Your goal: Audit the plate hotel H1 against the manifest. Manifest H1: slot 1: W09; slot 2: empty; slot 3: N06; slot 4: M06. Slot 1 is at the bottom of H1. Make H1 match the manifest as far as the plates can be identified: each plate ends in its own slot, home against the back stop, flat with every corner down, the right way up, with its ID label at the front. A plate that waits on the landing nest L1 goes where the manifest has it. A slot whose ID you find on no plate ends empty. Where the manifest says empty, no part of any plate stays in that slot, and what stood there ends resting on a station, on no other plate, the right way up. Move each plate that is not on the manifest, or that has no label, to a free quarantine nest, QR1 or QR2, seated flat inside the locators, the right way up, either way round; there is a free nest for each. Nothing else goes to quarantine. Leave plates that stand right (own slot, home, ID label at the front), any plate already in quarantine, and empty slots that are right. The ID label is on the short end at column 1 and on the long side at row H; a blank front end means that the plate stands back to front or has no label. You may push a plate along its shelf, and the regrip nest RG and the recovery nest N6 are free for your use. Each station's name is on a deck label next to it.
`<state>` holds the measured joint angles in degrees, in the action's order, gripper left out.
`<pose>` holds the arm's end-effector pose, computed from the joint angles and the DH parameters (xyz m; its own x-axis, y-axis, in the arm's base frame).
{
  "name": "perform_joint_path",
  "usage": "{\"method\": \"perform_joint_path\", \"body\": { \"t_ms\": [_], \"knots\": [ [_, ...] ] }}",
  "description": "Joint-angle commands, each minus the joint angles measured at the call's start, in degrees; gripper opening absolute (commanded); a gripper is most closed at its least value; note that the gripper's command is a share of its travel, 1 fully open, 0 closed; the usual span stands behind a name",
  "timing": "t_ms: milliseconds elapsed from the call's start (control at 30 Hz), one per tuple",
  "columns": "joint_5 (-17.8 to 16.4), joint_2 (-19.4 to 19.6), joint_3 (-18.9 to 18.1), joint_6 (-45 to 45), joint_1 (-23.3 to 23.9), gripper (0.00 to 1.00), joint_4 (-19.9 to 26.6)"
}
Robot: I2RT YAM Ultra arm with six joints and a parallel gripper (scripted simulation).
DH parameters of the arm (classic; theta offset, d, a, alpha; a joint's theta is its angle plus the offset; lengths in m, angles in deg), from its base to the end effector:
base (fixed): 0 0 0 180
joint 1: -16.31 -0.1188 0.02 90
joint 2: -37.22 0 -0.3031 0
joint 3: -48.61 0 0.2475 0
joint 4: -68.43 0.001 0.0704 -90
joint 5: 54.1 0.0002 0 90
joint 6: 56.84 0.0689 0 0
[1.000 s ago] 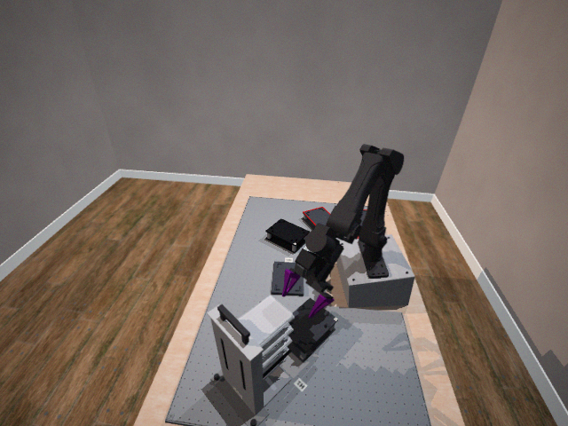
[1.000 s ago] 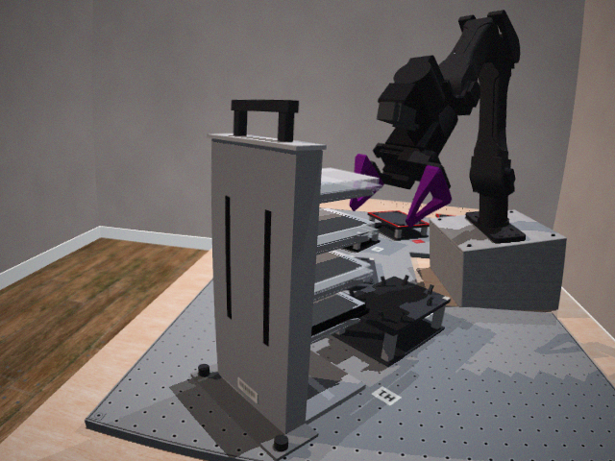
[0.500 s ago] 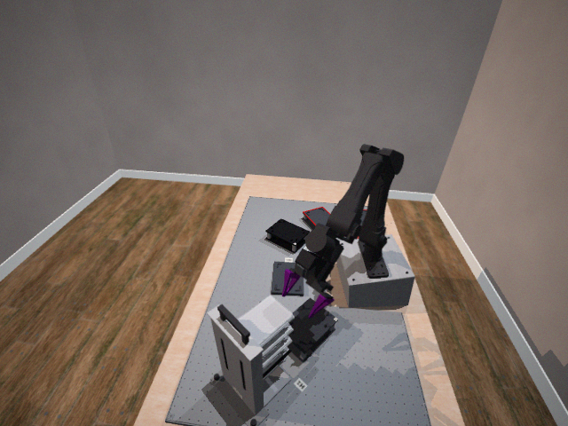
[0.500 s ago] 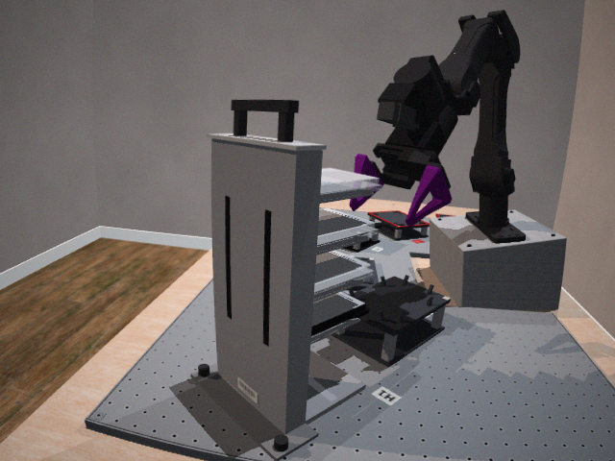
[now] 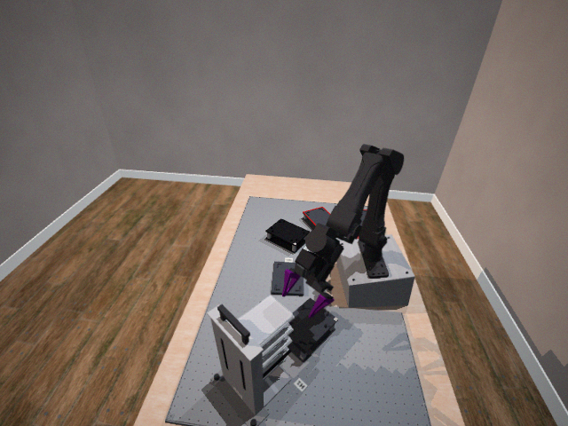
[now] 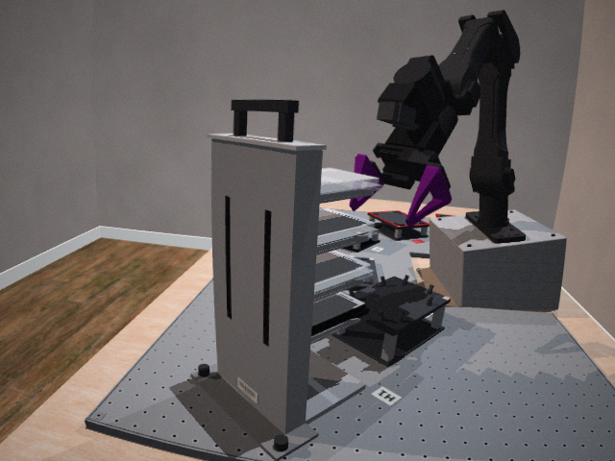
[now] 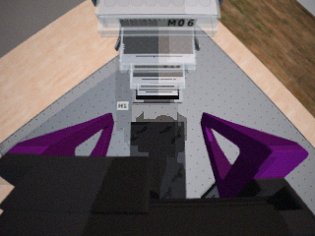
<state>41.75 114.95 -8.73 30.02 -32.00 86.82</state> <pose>0.2012 0.2169 0.2416 -0.3782 -0.5065 -0.7749 -0.7118 0.6943 -0.1064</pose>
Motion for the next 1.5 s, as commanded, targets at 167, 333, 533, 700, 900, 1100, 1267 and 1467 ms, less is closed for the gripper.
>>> {"method": "perform_joint_path", "body": {
  "t_ms": [167, 333, 533, 700, 900, 1100, 1267, 1467],
  "knots": [
    [0.0, -0.3, -0.4, -0.1, 0.0, 1.0, -0.7],
    [0.0, -0.3, -0.4, -0.1, 0.0, 1.0, -0.7],
    [0.0, -0.3, -0.4, -0.1, 0.0, 1.0, -0.7],
    [0.0, -0.3, -0.4, -0.1, 0.0, 1.0, -0.7],
    [0.0, -2.5, 1.6, -0.1, -0.1, 1.0, -0.4],
    [0.1, -4.9, 3.5, 0.0, -0.1, 1.0, 0.0],
    [0.1, -6.1, 4.5, 0.0, -0.2, 1.0, 0.3],
    [0.1, -7.3, 5.4, 0.0, -0.2, 1.0, 0.6]
  ]
}}
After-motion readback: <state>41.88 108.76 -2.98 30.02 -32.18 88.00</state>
